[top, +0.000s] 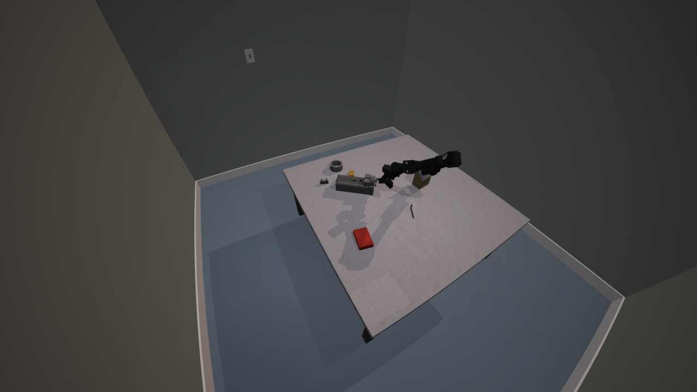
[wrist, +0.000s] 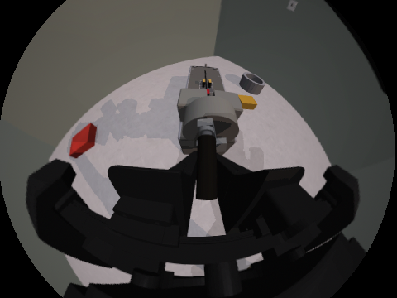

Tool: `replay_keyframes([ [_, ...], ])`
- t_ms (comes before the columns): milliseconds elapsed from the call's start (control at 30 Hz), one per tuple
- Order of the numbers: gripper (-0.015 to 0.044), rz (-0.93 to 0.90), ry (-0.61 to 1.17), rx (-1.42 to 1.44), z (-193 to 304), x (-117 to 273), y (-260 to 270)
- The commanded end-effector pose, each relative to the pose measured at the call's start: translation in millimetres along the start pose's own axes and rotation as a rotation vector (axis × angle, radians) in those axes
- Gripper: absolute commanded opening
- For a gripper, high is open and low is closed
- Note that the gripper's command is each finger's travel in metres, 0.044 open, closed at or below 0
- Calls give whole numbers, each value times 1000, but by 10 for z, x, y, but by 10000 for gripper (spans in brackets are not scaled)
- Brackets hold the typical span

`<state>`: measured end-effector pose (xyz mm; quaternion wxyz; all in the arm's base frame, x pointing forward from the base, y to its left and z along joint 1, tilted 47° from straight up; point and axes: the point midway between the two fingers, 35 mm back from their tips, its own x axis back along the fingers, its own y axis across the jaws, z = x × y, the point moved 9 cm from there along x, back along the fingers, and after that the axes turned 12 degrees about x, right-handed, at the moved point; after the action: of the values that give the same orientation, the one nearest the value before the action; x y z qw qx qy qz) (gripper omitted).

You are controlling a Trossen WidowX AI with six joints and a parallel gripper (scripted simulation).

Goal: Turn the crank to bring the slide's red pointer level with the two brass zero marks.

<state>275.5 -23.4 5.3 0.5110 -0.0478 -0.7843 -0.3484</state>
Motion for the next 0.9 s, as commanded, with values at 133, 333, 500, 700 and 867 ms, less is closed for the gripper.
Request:
replay_keyframes([
  [133,0,13,-6,-10,15,21,-106],
  [333,0,13,-6,-10,25,16,-129],
  [500,0,13,-6,-10,32,13,-143],
  [700,0,13,-6,-10,40,9,-159],
  [867,0,13,-6,-10,45,6,-170],
])
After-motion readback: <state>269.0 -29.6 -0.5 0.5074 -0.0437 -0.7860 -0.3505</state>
